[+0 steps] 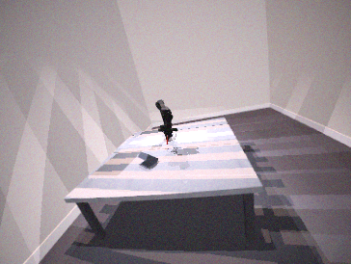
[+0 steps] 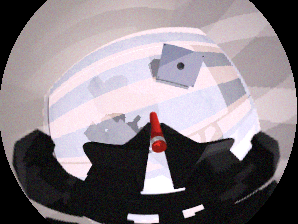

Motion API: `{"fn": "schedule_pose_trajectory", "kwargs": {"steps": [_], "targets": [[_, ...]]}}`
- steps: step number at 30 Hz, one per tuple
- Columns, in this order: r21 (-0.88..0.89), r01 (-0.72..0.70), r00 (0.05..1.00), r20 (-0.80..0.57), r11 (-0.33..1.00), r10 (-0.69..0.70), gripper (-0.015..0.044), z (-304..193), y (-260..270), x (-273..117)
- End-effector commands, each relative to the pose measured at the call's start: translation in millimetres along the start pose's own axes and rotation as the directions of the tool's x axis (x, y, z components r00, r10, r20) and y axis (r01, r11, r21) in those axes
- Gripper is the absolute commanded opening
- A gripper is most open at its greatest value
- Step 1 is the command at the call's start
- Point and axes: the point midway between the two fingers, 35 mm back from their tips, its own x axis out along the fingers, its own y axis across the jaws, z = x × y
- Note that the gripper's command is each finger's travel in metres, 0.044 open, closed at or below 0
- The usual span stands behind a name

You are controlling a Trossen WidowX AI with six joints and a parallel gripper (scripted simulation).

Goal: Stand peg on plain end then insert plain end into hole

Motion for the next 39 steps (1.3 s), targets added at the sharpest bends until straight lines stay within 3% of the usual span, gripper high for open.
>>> {"fn": "schedule_pose_trajectory", "kwargs": {"steps": [1, 28, 39], "targets": [[0.012, 0.018, 0.999, 0.04, 1.0, -0.018, 0.0, 9, -8, 4], [0.129, 0.112, 0.95, 0.277, 0.985, -0.144, 0.0, 68, -53, 14], [0.135, 0.115, 0.947, 0.285, 0.984, -0.15, 0.0, 77, -57, 30]]}}
